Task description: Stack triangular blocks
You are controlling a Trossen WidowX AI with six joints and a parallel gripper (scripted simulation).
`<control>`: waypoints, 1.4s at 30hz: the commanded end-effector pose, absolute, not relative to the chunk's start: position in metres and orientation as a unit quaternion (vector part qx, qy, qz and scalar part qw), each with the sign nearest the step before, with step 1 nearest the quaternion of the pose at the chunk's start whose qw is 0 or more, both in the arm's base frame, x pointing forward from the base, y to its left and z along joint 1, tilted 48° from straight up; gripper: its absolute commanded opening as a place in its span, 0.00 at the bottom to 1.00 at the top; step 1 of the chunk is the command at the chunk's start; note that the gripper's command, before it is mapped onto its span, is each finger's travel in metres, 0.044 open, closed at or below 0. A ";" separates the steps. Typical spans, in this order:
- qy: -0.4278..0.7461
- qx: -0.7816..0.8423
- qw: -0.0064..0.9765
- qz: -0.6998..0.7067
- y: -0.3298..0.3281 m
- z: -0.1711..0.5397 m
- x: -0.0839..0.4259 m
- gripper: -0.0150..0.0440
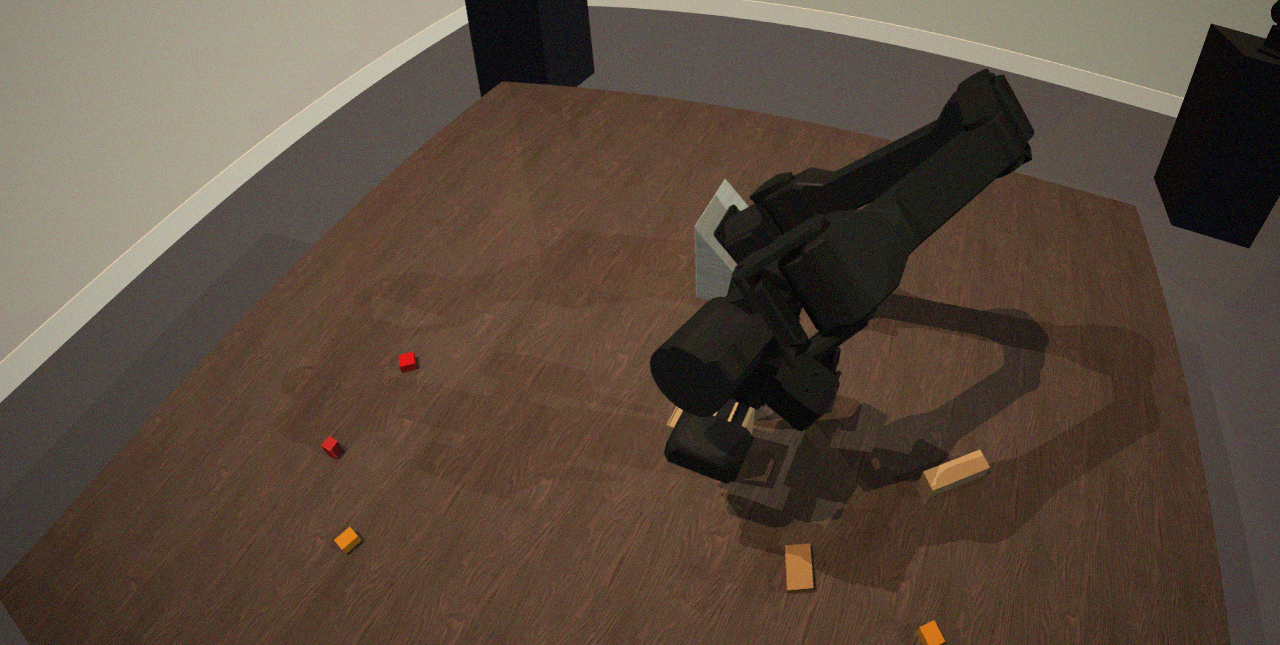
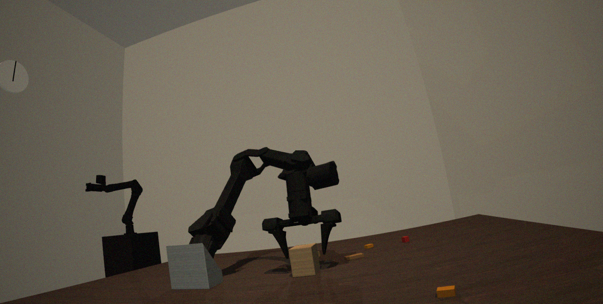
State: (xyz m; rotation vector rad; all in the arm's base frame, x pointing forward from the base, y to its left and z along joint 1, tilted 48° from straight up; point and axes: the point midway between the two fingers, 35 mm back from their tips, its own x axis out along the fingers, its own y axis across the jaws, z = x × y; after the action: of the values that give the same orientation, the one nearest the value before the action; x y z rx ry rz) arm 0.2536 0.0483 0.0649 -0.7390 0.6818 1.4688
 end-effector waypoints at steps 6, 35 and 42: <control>0.301 -0.324 0.628 0.640 0.010 0.110 0.259 1.00; 0.299 -0.323 0.631 0.639 -0.015 0.146 0.255 1.00; 0.299 -0.323 0.631 0.639 -0.015 0.146 0.255 1.00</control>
State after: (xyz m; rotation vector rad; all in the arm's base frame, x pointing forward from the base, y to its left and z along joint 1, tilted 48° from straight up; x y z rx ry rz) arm 0.2545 -0.0152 0.1460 -0.7403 0.6841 1.4653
